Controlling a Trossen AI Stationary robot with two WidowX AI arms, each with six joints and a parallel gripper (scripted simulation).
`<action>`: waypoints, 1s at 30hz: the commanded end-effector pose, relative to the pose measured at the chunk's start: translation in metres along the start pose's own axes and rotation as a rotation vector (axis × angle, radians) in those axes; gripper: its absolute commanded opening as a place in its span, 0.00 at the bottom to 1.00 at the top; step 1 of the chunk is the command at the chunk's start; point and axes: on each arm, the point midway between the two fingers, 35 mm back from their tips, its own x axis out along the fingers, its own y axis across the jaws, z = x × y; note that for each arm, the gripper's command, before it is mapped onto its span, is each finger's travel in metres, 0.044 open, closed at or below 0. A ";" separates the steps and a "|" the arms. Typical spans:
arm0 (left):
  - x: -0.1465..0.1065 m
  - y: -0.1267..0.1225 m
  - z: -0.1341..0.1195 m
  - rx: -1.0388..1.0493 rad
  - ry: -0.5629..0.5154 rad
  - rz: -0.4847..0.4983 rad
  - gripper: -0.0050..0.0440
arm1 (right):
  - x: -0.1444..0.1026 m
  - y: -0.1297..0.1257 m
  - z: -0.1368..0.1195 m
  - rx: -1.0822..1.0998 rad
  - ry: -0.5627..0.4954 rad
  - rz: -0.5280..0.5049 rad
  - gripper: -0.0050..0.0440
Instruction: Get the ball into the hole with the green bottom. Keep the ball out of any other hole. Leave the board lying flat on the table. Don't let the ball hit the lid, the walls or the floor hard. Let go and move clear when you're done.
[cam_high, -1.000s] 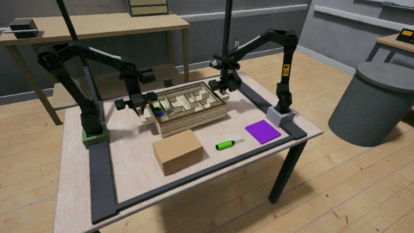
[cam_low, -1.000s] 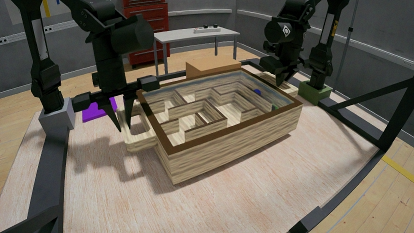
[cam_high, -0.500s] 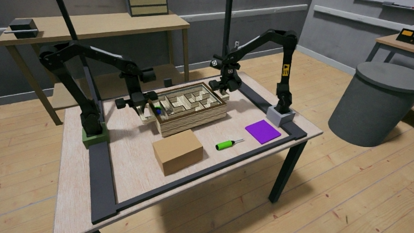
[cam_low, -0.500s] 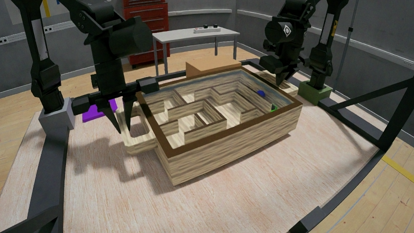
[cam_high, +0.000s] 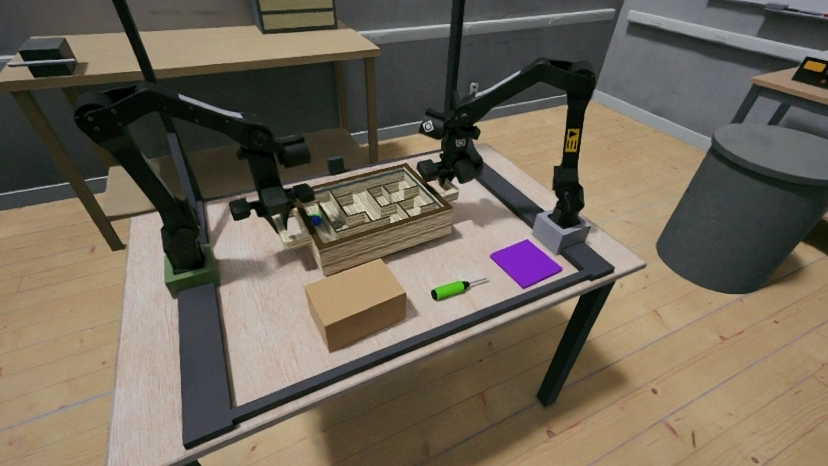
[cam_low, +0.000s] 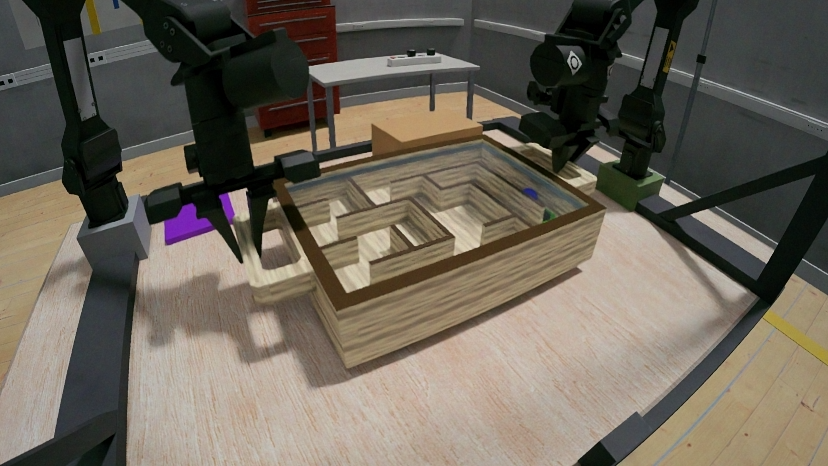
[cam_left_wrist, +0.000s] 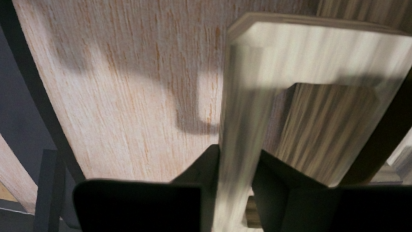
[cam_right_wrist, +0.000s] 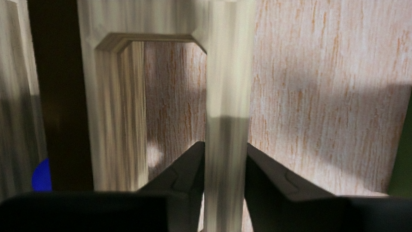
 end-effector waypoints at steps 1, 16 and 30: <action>-0.012 0.000 -0.018 0.014 0.016 -0.003 0.00 | -0.009 0.006 0.000 0.007 -0.035 0.049 0.00; -0.021 -0.004 -0.017 0.007 0.048 0.024 0.00 | 0.000 0.001 0.000 0.011 -0.005 0.070 0.00; 0.000 0.003 0.004 0.015 0.059 -0.015 0.00 | -0.005 0.001 0.002 -0.001 0.012 0.028 0.00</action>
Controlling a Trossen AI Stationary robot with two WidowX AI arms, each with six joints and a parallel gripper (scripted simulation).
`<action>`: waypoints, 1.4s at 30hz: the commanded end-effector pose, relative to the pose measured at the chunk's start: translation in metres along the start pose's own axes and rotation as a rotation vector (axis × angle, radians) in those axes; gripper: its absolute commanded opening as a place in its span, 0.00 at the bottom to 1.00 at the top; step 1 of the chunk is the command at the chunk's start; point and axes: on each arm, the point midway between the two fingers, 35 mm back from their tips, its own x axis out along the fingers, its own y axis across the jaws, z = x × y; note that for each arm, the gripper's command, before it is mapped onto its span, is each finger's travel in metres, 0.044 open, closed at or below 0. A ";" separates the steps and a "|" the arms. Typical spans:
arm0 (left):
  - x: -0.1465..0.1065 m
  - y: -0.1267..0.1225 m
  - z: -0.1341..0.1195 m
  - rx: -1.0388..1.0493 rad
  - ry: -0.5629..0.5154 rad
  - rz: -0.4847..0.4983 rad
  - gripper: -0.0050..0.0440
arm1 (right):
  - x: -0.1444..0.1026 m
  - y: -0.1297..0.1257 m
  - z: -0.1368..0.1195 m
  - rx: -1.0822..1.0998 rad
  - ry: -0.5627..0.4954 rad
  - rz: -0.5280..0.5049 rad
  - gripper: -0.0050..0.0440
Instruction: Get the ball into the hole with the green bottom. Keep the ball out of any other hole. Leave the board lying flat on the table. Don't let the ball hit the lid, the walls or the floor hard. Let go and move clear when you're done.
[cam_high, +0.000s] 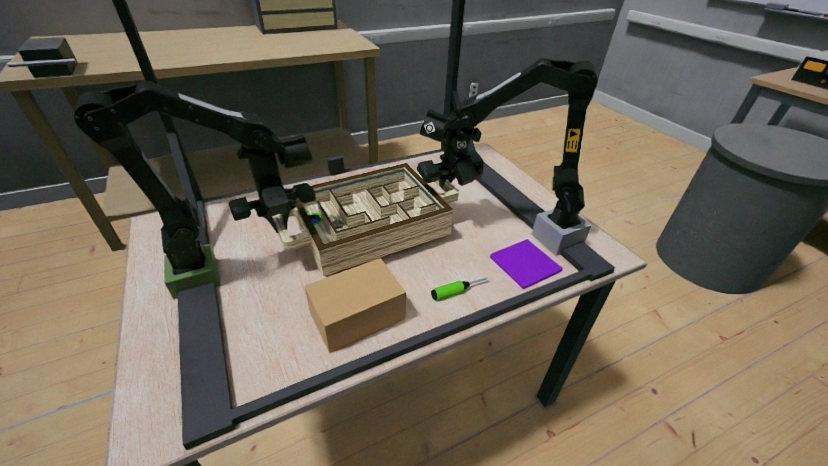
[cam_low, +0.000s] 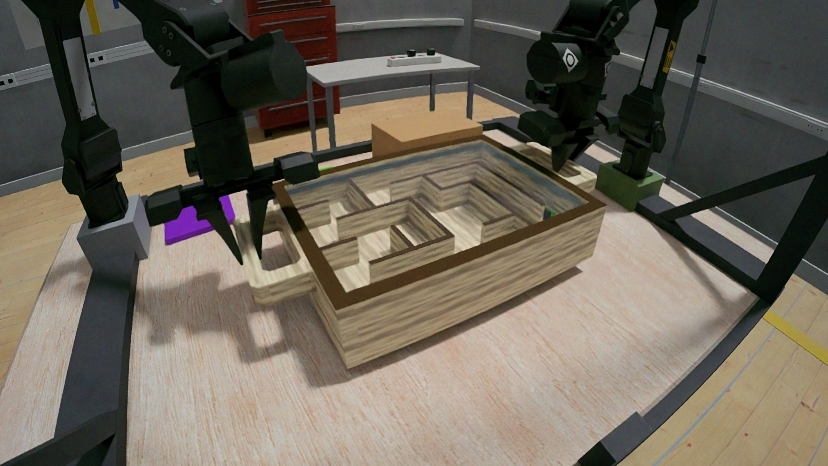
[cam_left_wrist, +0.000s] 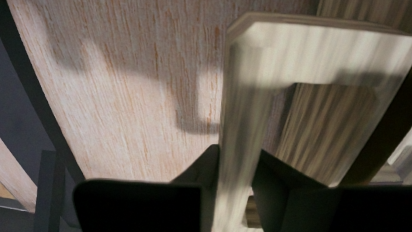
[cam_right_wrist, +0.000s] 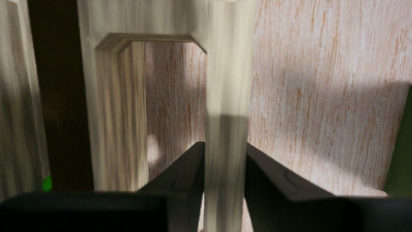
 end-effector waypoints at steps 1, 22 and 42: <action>-0.006 0.002 -0.008 0.013 0.042 -0.013 0.00 | -0.002 0.001 0.000 0.000 -0.007 0.032 0.00; 0.004 -0.001 -0.014 0.019 0.045 -0.026 0.00 | 0.011 0.008 -0.002 -0.001 -0.018 0.035 0.00; 0.005 -0.003 -0.012 0.014 0.038 -0.025 0.48 | 0.008 0.009 -0.002 -0.001 -0.018 0.044 0.48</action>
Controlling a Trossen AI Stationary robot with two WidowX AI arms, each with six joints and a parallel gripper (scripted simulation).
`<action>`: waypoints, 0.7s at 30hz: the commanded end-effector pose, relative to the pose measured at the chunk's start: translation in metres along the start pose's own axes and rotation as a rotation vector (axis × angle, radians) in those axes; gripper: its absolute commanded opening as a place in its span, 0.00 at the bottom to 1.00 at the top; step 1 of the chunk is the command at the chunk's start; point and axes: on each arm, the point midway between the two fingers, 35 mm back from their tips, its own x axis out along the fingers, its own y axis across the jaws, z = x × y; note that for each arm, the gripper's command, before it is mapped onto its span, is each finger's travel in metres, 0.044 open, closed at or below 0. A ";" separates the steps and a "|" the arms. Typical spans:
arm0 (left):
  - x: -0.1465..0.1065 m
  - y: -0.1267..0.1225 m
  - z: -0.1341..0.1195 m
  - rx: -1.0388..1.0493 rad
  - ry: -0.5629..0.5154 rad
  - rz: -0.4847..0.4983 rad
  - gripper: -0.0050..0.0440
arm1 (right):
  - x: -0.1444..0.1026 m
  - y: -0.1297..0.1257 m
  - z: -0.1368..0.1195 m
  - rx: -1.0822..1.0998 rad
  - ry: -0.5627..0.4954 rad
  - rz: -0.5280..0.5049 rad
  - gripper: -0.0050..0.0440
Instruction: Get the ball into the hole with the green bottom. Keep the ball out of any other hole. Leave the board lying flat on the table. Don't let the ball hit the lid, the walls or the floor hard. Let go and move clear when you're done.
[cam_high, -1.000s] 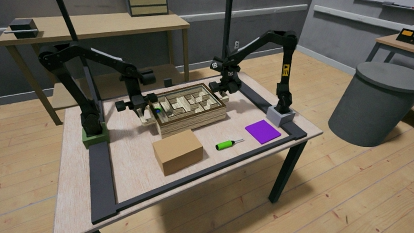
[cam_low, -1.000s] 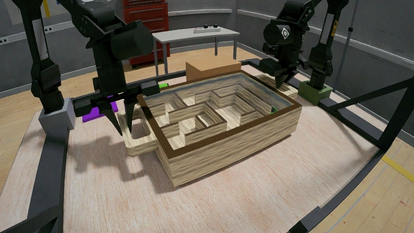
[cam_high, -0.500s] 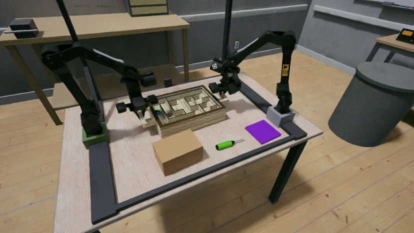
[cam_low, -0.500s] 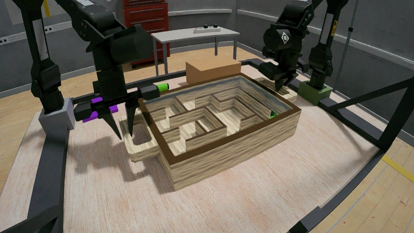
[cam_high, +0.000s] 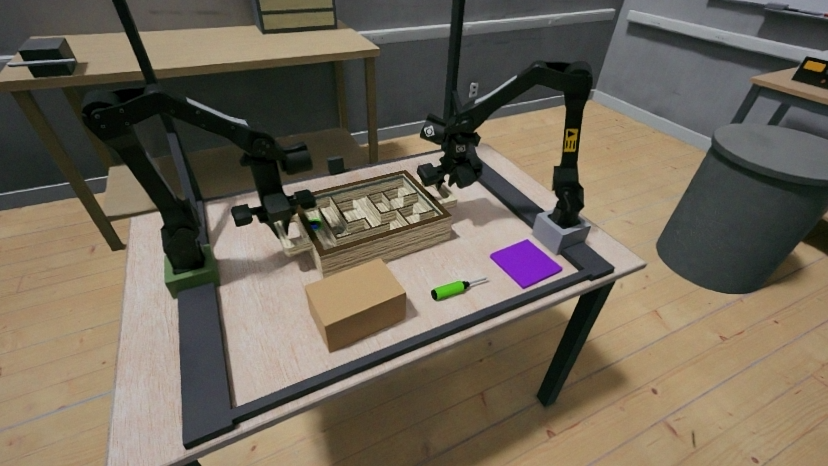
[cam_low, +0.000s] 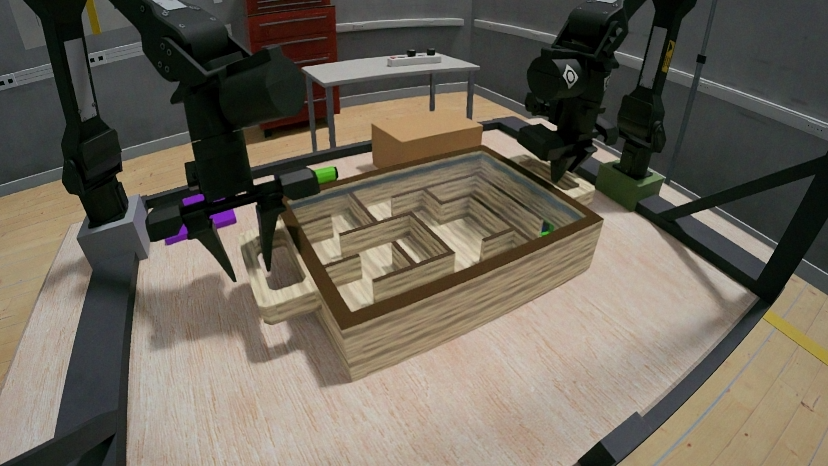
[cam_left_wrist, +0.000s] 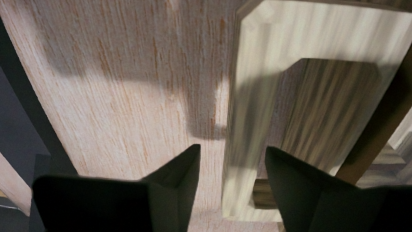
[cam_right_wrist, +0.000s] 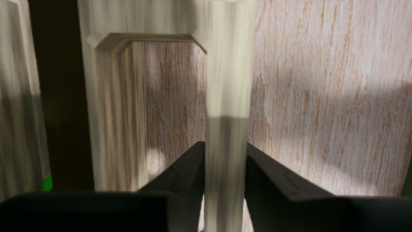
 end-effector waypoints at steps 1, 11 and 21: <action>-0.010 -0.006 -0.009 0.006 0.028 -0.029 0.48 | -0.011 0.010 0.002 0.004 -0.006 0.052 0.48; -0.010 -0.006 -0.009 0.006 0.028 -0.029 0.48 | -0.003 0.002 0.000 -0.001 -0.001 0.015 0.48; -0.018 -0.006 -0.009 0.008 0.032 -0.030 0.48 | -0.003 0.002 0.000 -0.001 -0.001 0.015 0.48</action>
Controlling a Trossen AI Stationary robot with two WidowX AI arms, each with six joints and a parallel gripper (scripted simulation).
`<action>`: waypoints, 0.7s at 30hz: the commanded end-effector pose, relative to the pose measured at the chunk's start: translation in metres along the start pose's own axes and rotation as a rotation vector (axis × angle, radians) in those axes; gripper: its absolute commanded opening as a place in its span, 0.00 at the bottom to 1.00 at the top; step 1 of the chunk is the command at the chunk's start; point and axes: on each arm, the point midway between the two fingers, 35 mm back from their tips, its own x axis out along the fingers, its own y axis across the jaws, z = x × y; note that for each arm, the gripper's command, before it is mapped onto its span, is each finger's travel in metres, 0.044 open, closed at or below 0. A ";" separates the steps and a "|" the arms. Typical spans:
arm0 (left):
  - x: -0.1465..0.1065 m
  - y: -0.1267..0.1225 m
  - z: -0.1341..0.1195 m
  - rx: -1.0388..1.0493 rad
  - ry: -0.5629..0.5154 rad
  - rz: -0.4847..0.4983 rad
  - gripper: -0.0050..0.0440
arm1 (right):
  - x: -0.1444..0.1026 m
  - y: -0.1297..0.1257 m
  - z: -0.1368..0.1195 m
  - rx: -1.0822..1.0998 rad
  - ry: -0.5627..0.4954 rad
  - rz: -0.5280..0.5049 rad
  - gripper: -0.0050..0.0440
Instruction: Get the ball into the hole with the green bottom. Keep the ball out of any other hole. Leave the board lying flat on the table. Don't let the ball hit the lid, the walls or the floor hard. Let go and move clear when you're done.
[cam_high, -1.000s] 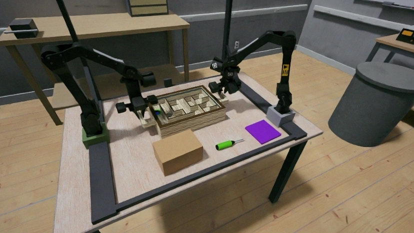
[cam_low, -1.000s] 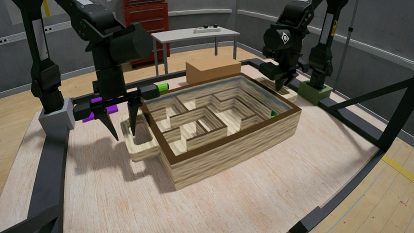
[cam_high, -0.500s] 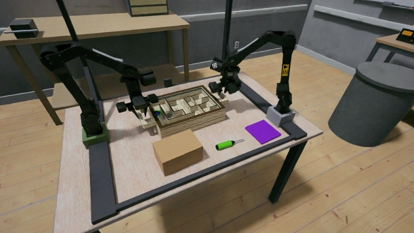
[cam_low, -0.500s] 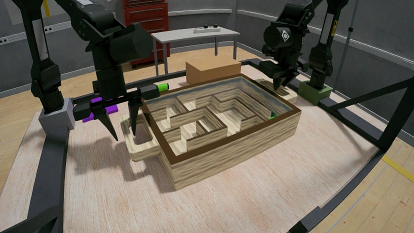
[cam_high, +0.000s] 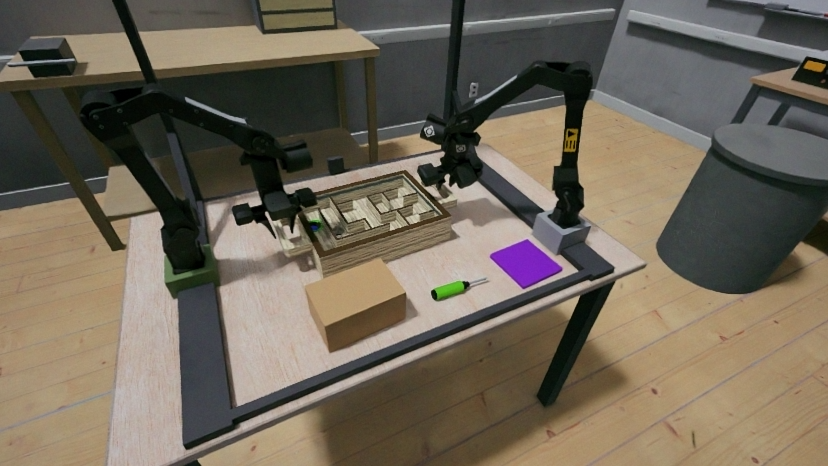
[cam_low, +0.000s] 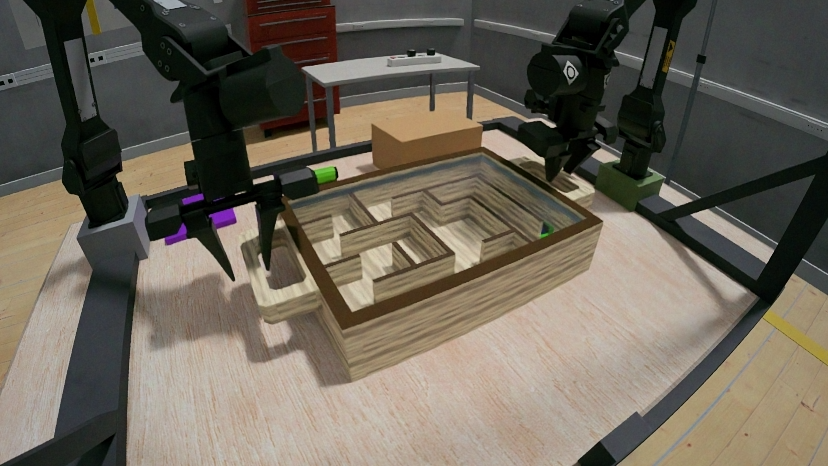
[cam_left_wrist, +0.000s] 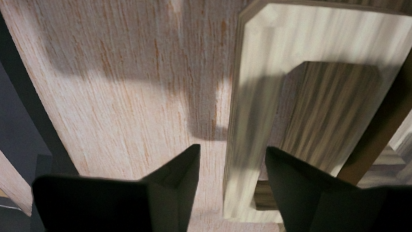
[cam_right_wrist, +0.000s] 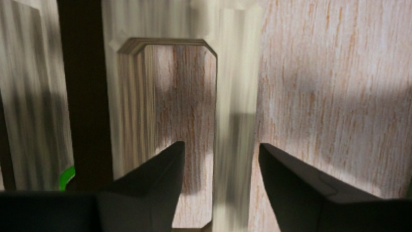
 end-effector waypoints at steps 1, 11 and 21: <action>-0.021 -0.007 -0.010 0.011 0.036 -0.033 0.48 | 0.001 -0.001 0.000 -0.004 0.001 -0.003 0.48; -0.056 -0.006 -0.009 0.012 0.038 -0.036 0.48 | 0.001 -0.001 0.000 -0.004 0.001 -0.003 0.48; -0.072 -0.006 -0.009 0.012 0.037 -0.035 0.48 | 0.001 -0.001 0.000 -0.004 0.001 -0.003 0.48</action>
